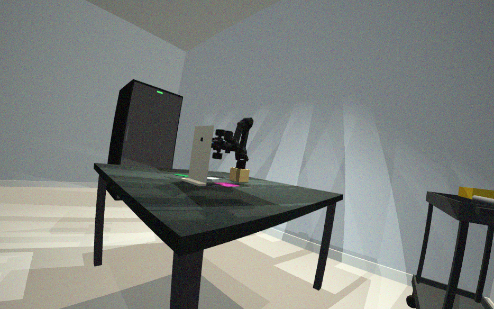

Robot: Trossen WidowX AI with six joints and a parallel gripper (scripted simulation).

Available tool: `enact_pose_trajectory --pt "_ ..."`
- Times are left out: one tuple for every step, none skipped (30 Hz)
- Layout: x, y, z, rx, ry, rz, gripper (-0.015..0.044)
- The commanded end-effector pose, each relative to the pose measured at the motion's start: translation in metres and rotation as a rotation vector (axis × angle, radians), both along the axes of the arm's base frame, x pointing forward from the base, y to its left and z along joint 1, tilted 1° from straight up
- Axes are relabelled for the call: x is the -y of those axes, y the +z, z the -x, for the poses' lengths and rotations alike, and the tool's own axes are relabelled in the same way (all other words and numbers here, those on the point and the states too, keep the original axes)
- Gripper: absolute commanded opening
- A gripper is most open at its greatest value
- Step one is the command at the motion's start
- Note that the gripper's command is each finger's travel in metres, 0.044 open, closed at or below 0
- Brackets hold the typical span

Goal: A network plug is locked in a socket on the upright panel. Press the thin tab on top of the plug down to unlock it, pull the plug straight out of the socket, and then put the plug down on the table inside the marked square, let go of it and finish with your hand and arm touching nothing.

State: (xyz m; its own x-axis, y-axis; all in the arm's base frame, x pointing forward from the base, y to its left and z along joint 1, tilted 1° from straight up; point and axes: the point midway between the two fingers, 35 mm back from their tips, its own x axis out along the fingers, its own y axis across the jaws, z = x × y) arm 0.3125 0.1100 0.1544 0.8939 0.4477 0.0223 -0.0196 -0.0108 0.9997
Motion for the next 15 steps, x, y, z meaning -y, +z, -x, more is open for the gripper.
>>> enact_pose_trajectory --pt "0.0006 0.0030 0.0031 0.008 0.001 -0.006 0.0000" --pt "0.0007 0.0030 0.0035 0.008 0.001 -0.006 0.0000" --pt "0.0008 0.0030 0.0040 0.008 0.001 -0.006 0.0000" --pt "0.0009 0.0030 0.0045 0.008 0.001 -0.006 0.0000" --pt "0.0010 0.0030 0.0049 0.008 0.001 -0.006 0.0000" --pt "0.0011 0.0029 0.0054 0.008 0.001 -0.006 0.0000" --pt "0.0012 0.0029 0.0058 0.008 0.001 -0.006 0.0000" --pt "0.0013 0.0029 0.0063 0.008 0.001 -0.006 0.0000" --pt "0.0014 0.0029 0.0067 0.008 0.001 -0.006 0.0000" --pt "0.0015 0.0029 0.0072 0.007 0.001 -0.006 0.0000" --pt "0.0016 0.0028 0.0076 0.007 0.001 -0.006 0.0000" --pt "0.0017 0.0028 0.0081 0.007 0.001 -0.006 0.0000" --pt "0.0018 0.0028 0.0085 0.007 0.001 -0.006 0.0000" --pt "0.0019 0.0028 0.0089 0.007 0.001 -0.006 0.0000" --pt "0.0021 0.0028 0.0093 0.007 0.001 -0.006 0.0000"
